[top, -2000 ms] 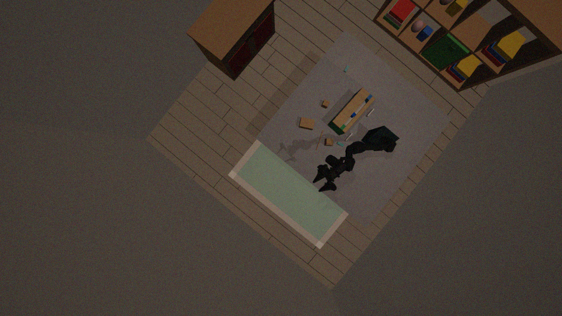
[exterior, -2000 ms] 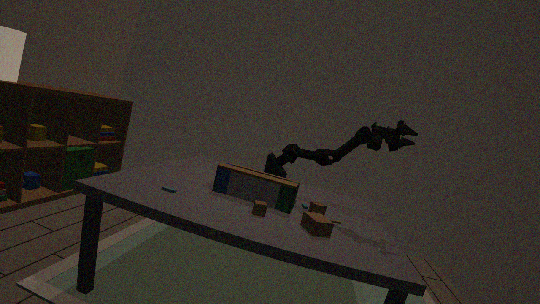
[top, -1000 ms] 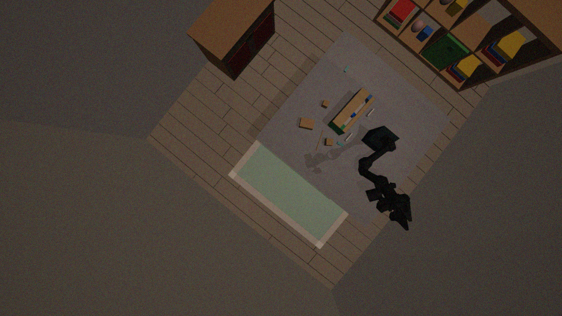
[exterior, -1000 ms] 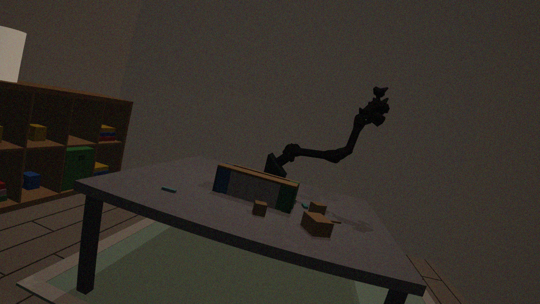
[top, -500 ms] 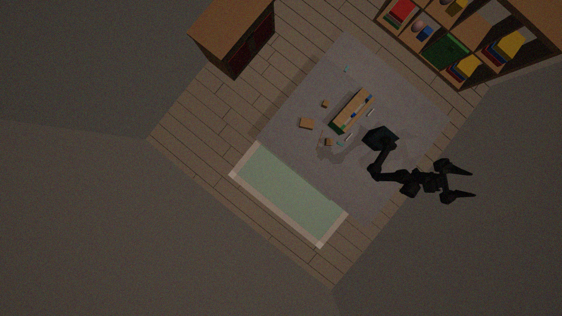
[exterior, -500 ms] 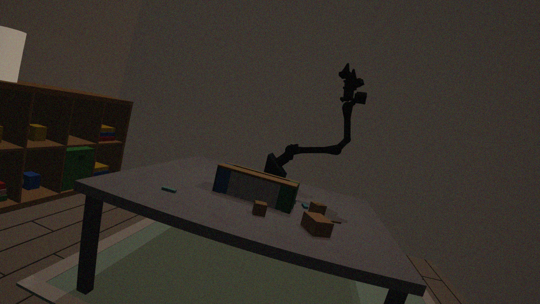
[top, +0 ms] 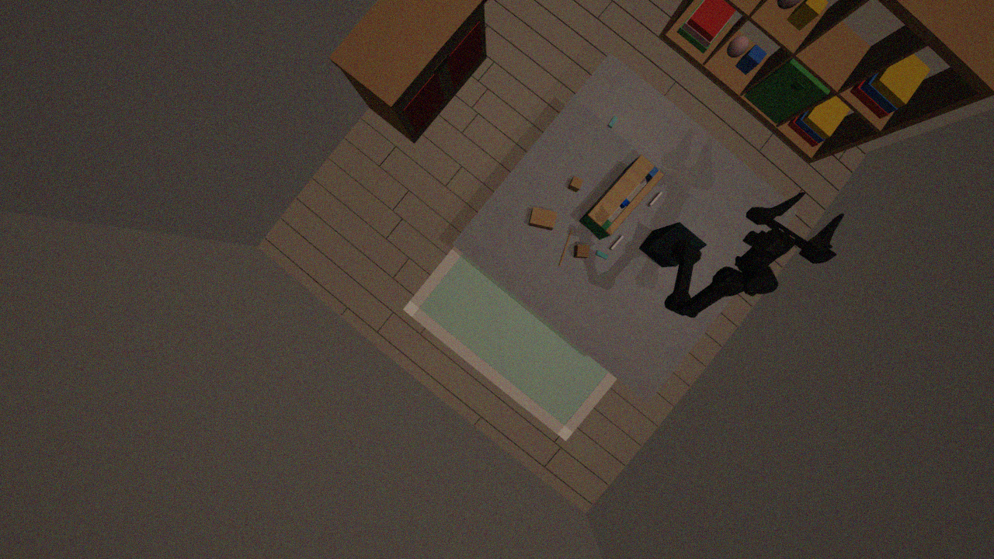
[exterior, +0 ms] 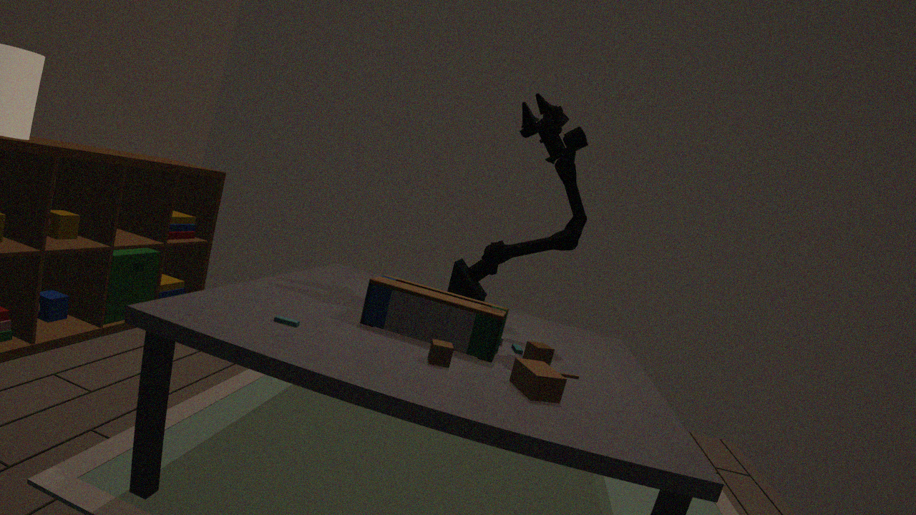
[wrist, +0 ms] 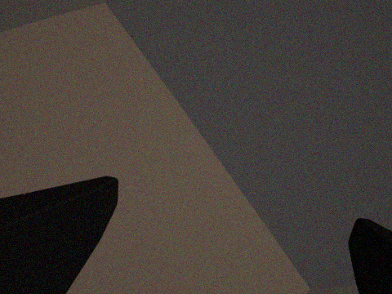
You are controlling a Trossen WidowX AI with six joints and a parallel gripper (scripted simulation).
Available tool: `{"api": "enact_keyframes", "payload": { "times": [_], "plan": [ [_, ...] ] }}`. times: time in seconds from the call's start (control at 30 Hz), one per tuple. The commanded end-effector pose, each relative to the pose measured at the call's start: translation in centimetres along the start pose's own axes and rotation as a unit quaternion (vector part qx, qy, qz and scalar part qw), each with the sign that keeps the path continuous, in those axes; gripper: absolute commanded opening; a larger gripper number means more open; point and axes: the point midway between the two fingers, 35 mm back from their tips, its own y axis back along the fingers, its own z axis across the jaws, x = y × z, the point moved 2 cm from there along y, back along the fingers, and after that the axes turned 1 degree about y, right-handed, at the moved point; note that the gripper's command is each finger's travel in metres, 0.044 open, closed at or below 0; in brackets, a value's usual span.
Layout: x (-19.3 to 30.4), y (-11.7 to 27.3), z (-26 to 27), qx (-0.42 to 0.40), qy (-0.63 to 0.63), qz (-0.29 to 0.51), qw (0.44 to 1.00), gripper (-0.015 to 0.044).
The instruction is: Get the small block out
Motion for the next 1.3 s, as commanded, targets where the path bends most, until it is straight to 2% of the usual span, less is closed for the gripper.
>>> {"api": "enact_keyframes", "payload": {
  "times": [0.0, 0.27, 0.57, 0.9, 1.17, 1.27],
  "plan": [
    [0.6, -1.4, 6.3, -0.104, 0.039, 0.002, 0.994, 0.04],
    [1.3, -1.0, 19.3, -0.311, 0.137, -0.018, 0.94, 0.04],
    [2.3, 4.9, 32.7, -0.524, 0.251, -0.077, 0.81, 0.04],
    [5.2, 16.7, 43.0, -0.711, 0.361, -0.166, 0.58, 0.04],
    [9.3, 28.1, 46.2, -0.811, 0.421, -0.235, 0.331, 0.04],
    [9.8, 29.0, 46.2, -0.817, 0.424, -0.24, 0.308, 0.04]
  ]
}}
